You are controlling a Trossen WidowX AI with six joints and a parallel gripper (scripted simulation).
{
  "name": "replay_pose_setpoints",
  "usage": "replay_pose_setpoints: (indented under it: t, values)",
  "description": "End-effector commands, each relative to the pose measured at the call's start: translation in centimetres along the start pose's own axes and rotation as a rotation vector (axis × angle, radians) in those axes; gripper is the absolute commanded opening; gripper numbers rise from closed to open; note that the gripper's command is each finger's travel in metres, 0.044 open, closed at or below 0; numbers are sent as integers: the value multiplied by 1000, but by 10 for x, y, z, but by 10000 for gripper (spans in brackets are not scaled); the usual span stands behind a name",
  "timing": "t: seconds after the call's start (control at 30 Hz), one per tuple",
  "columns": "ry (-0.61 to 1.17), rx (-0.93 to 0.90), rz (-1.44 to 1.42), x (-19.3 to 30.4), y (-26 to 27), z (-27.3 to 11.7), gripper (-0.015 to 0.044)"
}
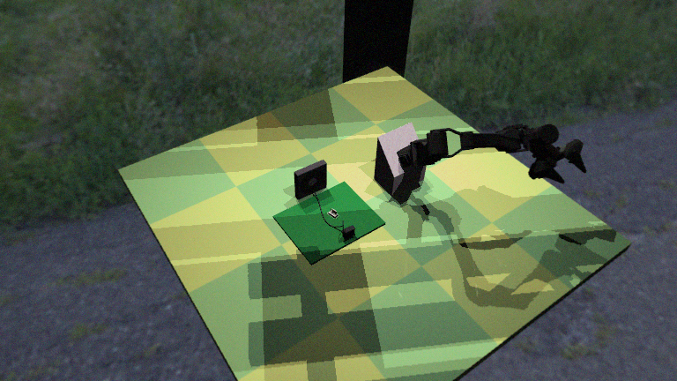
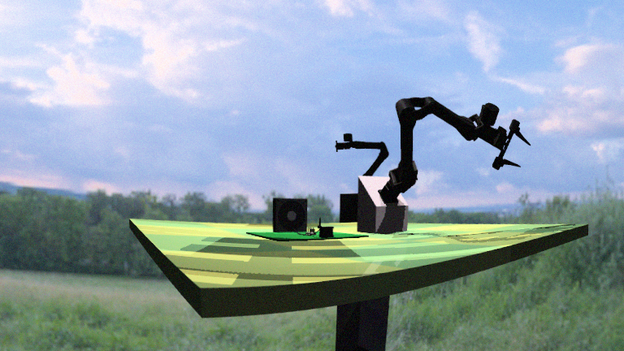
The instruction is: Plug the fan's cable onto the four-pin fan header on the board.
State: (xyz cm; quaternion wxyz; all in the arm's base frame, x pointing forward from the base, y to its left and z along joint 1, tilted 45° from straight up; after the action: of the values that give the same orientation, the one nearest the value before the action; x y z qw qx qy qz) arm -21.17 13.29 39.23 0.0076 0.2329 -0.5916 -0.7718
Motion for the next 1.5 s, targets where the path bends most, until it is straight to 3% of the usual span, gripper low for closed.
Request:
replay_pose_setpoints:
  t: [0.0, 0.3, 0.63, 0.9, 1.17, 1.47]
  values:
    - [0, 0, 0, 0, 0, 0, 426]
    - [-54, 52, -115, -17, -12, 21, 440]
    - [-189, 297, -464, -91, -61, 77, 440]
    - [-244, 558, -685, -169, -105, 96, 440]
    - [-249, 859, -831, -260, -152, 83, 440]
    - [-173, 1200, -871, -361, -199, 21, 440]
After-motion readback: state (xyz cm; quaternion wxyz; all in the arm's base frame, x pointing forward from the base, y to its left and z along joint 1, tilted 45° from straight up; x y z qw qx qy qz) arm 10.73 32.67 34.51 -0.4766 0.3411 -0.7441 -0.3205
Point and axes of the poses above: the point midway between the two fingers, 35 mm back from their tips, its own z axis out along the fingers, its own y axis across the jaws, x = y × z, the point moved 9 cm from there along -z, back along the fingers, and after that the axes turned 6 degrees about -z, right-handed, at the moved point
